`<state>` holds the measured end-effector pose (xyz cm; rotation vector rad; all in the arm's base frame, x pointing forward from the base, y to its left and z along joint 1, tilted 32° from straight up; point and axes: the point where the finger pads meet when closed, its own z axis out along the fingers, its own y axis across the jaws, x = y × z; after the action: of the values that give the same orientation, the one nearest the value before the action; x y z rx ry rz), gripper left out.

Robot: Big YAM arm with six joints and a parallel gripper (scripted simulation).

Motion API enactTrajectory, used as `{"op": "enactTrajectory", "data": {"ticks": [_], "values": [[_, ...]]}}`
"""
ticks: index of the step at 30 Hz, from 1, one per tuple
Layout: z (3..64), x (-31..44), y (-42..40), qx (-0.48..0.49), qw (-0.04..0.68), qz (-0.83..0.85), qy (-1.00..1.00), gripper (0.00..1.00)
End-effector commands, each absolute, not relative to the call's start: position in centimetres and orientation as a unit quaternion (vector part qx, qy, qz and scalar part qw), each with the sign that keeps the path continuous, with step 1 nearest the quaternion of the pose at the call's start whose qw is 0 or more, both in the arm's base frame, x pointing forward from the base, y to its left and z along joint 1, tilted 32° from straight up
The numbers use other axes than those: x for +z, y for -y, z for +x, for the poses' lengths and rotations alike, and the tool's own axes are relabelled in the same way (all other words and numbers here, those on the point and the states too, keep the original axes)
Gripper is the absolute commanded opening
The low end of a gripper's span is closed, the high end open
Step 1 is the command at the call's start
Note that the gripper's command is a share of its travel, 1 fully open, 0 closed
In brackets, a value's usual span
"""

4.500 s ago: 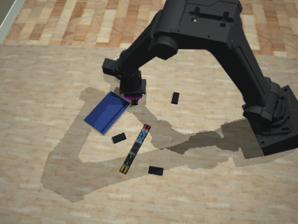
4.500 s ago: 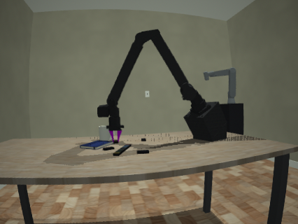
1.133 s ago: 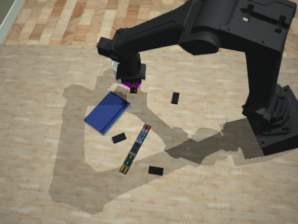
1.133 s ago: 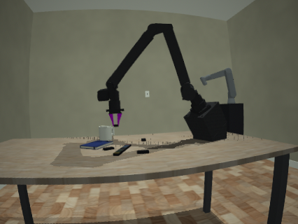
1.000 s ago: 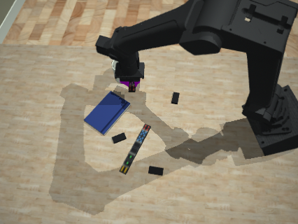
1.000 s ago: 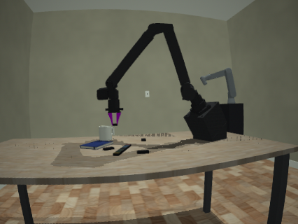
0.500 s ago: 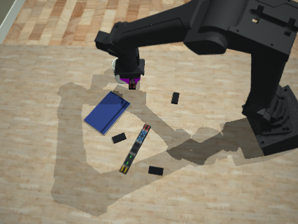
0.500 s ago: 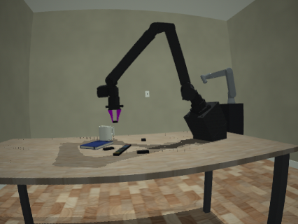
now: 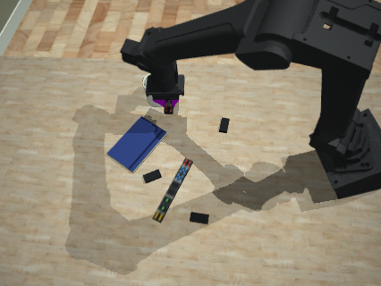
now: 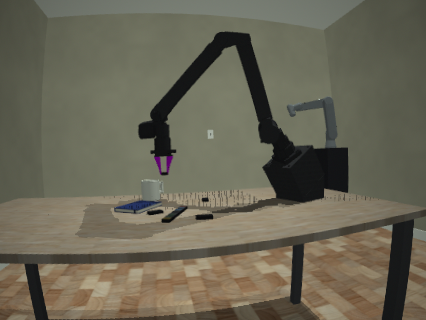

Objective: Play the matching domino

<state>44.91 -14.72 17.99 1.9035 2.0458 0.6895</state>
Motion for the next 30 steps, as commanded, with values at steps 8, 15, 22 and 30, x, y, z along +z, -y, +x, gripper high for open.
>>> {"op": "enactTrajectory", "data": {"ticks": [8, 15, 22, 30], "values": [[43.1, 19.0, 12.8, 0.256, 0.125, 0.723, -0.629, 0.20], [41.3, 19.7, 10.7, 0.271, 0.113, 0.783, -0.548, 0.20], [40.4, 18.7, 9.8, 0.265, 0.108, 0.770, -0.570, 0.20], [38.1, 17.3, 6.9, 0.265, 0.098, 0.802, -0.526, 0.20]]}}
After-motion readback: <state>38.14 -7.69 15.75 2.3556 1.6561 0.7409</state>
